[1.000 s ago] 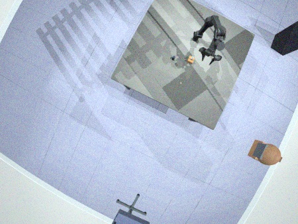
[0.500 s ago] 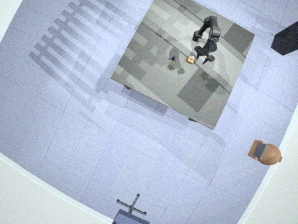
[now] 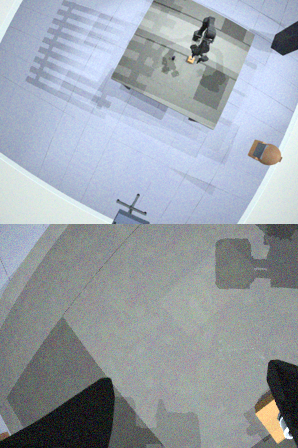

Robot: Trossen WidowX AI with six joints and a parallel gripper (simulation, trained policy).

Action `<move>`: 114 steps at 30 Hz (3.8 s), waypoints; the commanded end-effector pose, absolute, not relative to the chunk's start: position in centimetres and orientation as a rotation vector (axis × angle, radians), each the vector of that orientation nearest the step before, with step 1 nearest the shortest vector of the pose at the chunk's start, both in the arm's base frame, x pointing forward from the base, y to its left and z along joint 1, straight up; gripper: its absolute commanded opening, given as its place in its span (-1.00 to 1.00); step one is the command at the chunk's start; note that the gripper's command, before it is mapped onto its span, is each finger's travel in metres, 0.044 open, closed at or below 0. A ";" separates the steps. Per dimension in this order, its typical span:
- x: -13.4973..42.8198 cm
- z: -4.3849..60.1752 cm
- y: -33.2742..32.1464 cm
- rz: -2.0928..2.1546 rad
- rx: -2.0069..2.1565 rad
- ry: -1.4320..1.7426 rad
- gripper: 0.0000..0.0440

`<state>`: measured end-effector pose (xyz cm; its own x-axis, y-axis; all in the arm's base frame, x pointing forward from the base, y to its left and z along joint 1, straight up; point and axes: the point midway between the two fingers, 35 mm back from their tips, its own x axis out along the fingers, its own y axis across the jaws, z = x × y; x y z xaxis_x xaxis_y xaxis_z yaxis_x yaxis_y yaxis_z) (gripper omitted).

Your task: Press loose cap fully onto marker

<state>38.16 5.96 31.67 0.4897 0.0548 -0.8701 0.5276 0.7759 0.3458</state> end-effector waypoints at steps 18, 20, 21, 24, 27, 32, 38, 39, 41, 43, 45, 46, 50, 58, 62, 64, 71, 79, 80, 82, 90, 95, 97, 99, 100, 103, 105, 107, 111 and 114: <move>38.3 28.6 0.8 -0.489 0.730 1.122 0.51; 38.3 28.3 0.3 -0.506 0.737 1.130 0.51; 38.3 28.1 0.1 -0.514 0.741 1.134 0.51; 38.2 27.7 -0.6 -0.538 0.752 1.146 0.51; 38.2 27.2 -1.3 -0.562 0.763 1.157 0.51; 38.2 26.5 -2.5 -0.602 0.780 1.176 0.50; 38.1 25.5 -3.8 -0.648 0.800 1.200 0.50; 38.1 25.3 -4.0 -0.656 0.803 1.204 0.50; 38.0 25.0 -4.4 -0.670 0.809 1.212 0.50; 38.0 24.6 -4.8 -0.685 0.815 1.220 0.50; 37.9 24.3 -5.2 -0.700 0.821 1.229 0.50; 37.9 24.1 -5.4 -0.707 0.824 1.233 0.49; 37.8 23.4 -6.2 -0.736 0.835 1.252 0.49; 37.5 21.8 -7.6 -0.791 0.855 1.292 0.48; 37.3 21.0 -8.2 -0.817 0.864 1.313 0.48; 37.3 20.6 -8.5 -0.829 0.868 1.324 0.48; 36.9 18.9 -9.5 -0.868 0.880 1.365 0.47; 36.5 16.9 -10.5 -0.906 0.892 1.418 0.45; 36.5 16.7 -10.6 -0.909 0.893 1.425 0.45; 36.4 16.2 -10.8 -0.915 0.896 1.437 0.44; 36.1 13.9 -11.6 -0.926 0.901 1.488 0.41; 35.9 12.5 -12.0 -0.921 0.900 1.517 0.37; 35.9 11.9 -12.1 -0.917 0.899 1.528 0.36; 35.8 11.3 -12.2 -0.912 0.896 1.540 0.34; 35.8 11.0 -12.2 -0.909 0.894 1.546 0.33; 35.6 10.0 -12.2 -0.898 0.887 1.564 0.30; 35.6 9.3 -12.2 -0.889 0.881 1.577 0.28; 35.5 8.7 -12.2 -0.880 0.872 1.588 0.25; 35.3 7.7 -12.2 -0.862 0.849 1.606 0.22; 35.1 7.1 -12.2 -0.852 0.828 1.617 0.16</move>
<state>35.31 -12.22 7.60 -0.1695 0.0909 -0.9813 0.8687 0.4841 -0.1052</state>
